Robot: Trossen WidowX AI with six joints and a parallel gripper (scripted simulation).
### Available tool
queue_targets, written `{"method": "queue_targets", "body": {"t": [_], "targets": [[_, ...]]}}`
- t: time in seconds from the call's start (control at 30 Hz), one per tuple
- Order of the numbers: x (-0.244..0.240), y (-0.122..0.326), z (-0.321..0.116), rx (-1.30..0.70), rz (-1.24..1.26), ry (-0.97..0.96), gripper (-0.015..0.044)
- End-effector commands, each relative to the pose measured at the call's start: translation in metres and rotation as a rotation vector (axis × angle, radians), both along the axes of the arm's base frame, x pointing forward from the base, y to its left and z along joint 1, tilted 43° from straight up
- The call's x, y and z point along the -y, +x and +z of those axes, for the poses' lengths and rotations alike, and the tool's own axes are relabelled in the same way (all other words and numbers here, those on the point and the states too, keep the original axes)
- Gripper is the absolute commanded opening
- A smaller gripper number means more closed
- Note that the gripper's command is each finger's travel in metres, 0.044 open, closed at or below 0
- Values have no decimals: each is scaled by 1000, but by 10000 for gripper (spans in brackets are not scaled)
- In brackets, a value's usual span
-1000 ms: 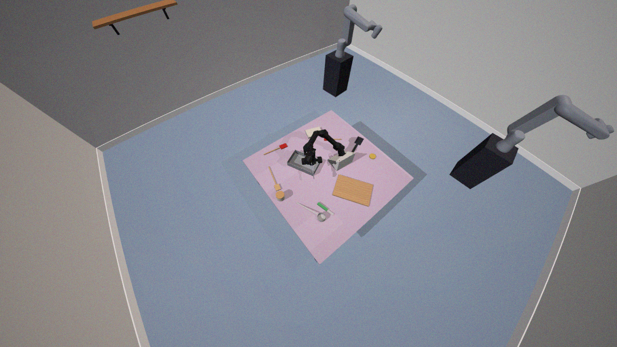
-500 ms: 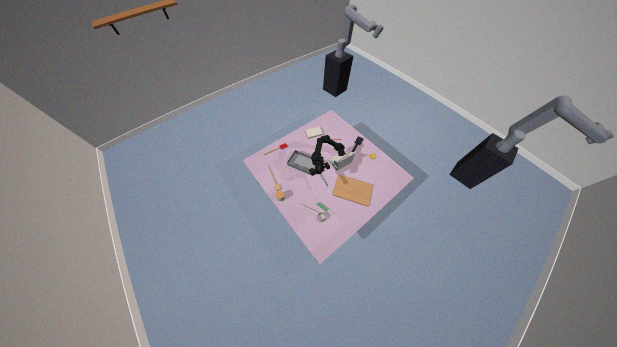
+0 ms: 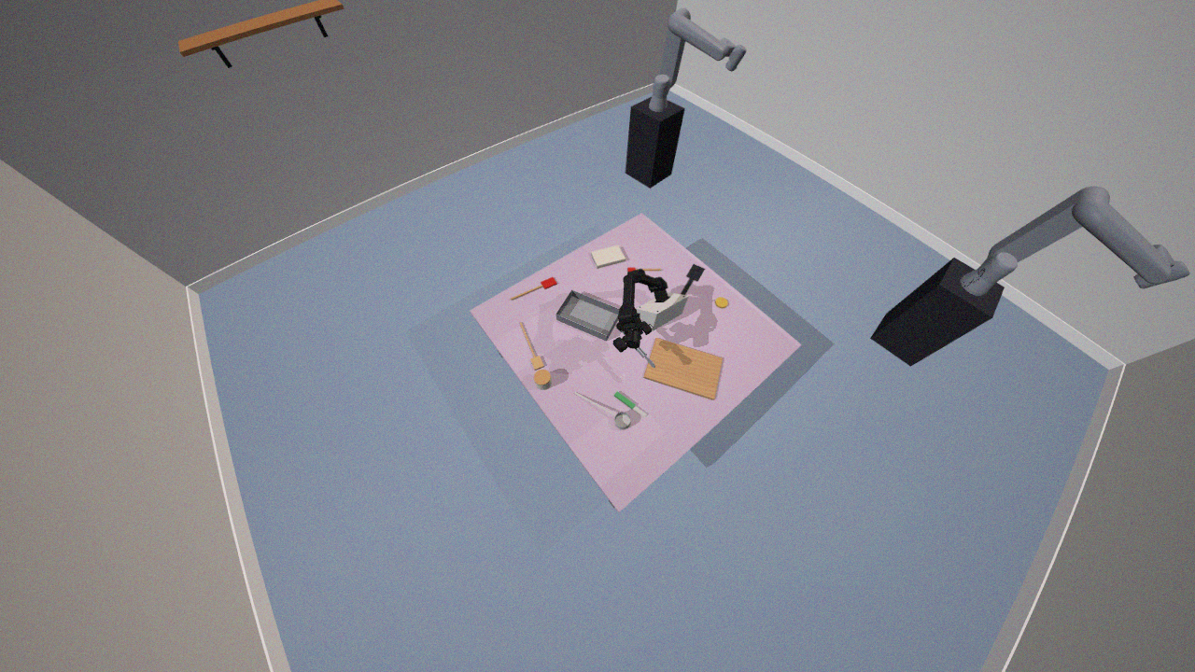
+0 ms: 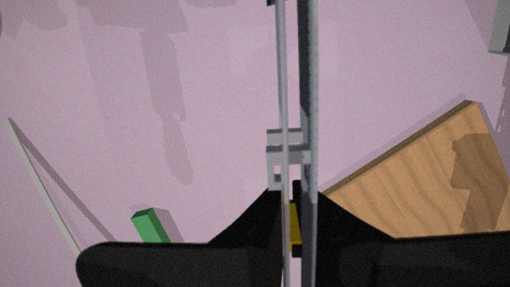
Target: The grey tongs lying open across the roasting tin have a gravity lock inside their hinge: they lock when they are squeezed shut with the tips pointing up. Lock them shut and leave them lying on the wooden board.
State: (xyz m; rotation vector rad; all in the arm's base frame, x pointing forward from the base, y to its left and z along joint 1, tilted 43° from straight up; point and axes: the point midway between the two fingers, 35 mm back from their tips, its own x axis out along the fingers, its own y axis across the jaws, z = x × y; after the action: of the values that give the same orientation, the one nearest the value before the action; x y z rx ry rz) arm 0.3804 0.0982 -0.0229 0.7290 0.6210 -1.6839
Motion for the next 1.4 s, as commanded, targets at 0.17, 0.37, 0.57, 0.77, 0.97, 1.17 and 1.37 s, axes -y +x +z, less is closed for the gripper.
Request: {"method": "queue_targets", "body": {"t": [0.17,0.37,0.57,0.77,0.97,1.17,1.37], "targets": [[-55,-19,-27,-106,156,50,-150],[-96,-45,-52,-201,271,83,-150],[-131,-74,-75,-292,379,110,-150],[-164,-108,-97,-391,486,134,-150],[-191,-147,-120,-492,588,152,-150],[-200,-164,-129,-534,629,158,-150],[-199,-164,-130,-544,613,184,-150]]}}
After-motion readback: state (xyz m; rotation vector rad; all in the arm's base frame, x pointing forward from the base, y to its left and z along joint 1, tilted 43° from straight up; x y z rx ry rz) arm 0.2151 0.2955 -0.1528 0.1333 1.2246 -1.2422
